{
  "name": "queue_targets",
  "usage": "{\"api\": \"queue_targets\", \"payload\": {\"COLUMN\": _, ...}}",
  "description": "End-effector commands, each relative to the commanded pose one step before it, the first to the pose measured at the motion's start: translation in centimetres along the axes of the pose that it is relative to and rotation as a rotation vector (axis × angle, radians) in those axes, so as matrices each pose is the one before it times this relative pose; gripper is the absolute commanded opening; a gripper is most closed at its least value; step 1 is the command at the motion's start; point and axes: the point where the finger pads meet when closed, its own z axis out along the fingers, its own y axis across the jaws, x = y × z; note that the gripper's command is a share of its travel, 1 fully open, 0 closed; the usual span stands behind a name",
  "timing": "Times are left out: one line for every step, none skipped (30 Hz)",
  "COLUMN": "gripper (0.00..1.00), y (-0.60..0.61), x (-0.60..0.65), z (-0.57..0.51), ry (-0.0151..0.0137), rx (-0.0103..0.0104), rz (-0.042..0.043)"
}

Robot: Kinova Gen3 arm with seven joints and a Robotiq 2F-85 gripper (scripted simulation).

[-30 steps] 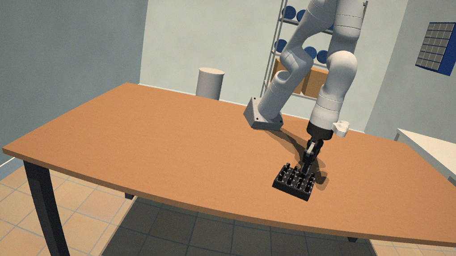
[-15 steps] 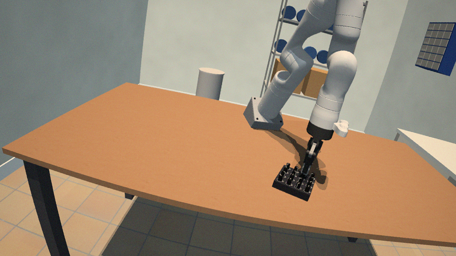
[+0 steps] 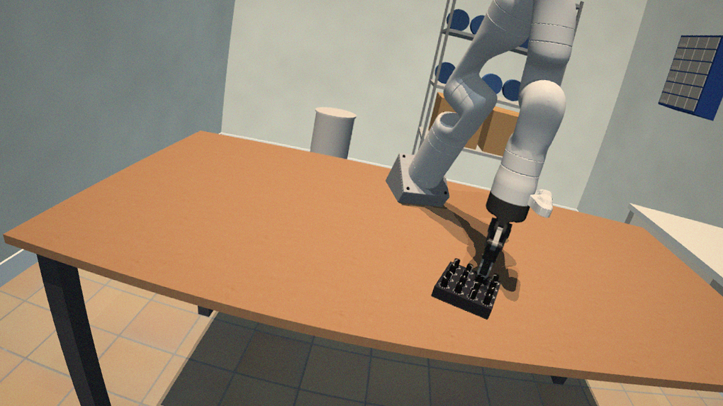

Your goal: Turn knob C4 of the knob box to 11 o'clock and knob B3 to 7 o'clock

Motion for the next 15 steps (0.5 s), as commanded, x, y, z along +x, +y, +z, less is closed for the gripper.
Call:
{"api": "queue_targets", "payload": {"gripper": 0.08, "y": -0.054, "x": -0.072, "z": 0.018, "ry": -0.00028, "rx": 0.00327, "rz": -0.00192}}
{"api": "queue_targets", "payload": {"gripper": 0.08, "y": 0.000, "x": 0.000, "z": 0.000, "ry": 0.00000, "rx": 0.00000, "rz": -0.00174}}
{"api": "queue_targets", "payload": {"gripper": 0.08, "y": 0.000, "x": 0.000, "z": 0.000, "ry": 0.00000, "rx": 0.00000, "rz": -0.00153}}
{"api": "queue_targets", "payload": {"gripper": 0.08, "y": 0.000, "x": 0.000, "z": 0.000, "ry": 0.00000, "rx": 0.00000, "rz": -0.00133}}
{"api": "queue_targets", "payload": {"gripper": 0.08, "y": 0.000, "x": 0.000, "z": 0.000, "ry": 0.00000, "rx": 0.00000, "rz": -0.00114}}
{"api": "queue_targets", "payload": {"gripper": 0.08, "y": 0.000, "x": 0.000, "z": 0.000, "ry": 0.00000, "rx": 0.00000, "rz": -0.00096}}
{"api": "queue_targets", "payload": {"gripper": 0.08, "y": 0.000, "x": 0.000, "z": 0.000, "ry": 0.00000, "rx": 0.00000, "rz": -0.00080}}
{"api": "queue_targets", "payload": {"gripper": 0.08, "y": 0.000, "x": 0.000, "z": 0.000, "ry": 0.00000, "rx": 0.00000, "rz": -0.00065}}
{"api": "queue_targets", "payload": {"gripper": 0.08, "y": 0.000, "x": 0.000, "z": 0.000, "ry": 0.00000, "rx": 0.00000, "rz": -0.00051}}
{"api": "queue_targets", "payload": {"gripper": 0.08, "y": 0.000, "x": 0.000, "z": 0.000, "ry": 0.00000, "rx": 0.00000, "rz": -0.00039}}
{"api": "queue_targets", "payload": {"gripper": 0.08, "y": 0.000, "x": 0.000, "z": 0.000, "ry": 0.00000, "rx": 0.00000, "rz": -0.00028}}
{"api": "queue_targets", "payload": {"gripper": 0.08, "y": 0.000, "x": 0.000, "z": 0.000, "ry": 0.00000, "rx": 0.00000, "rz": -0.00019}}
{"api": "queue_targets", "payload": {"gripper": 0.08, "y": 0.000, "x": 0.000, "z": 0.000, "ry": 0.00000, "rx": 0.00000, "rz": -0.00012}}
{"api": "queue_targets", "payload": {"gripper": 0.08, "y": 0.000, "x": 0.000, "z": 0.000, "ry": 0.00000, "rx": 0.00000, "rz": 0.00000}}
{"api": "queue_targets", "payload": {"gripper": 0.08, "y": 0.000, "x": 0.000, "z": 0.000, "ry": 0.00000, "rx": 0.00000, "rz": 0.00000}}
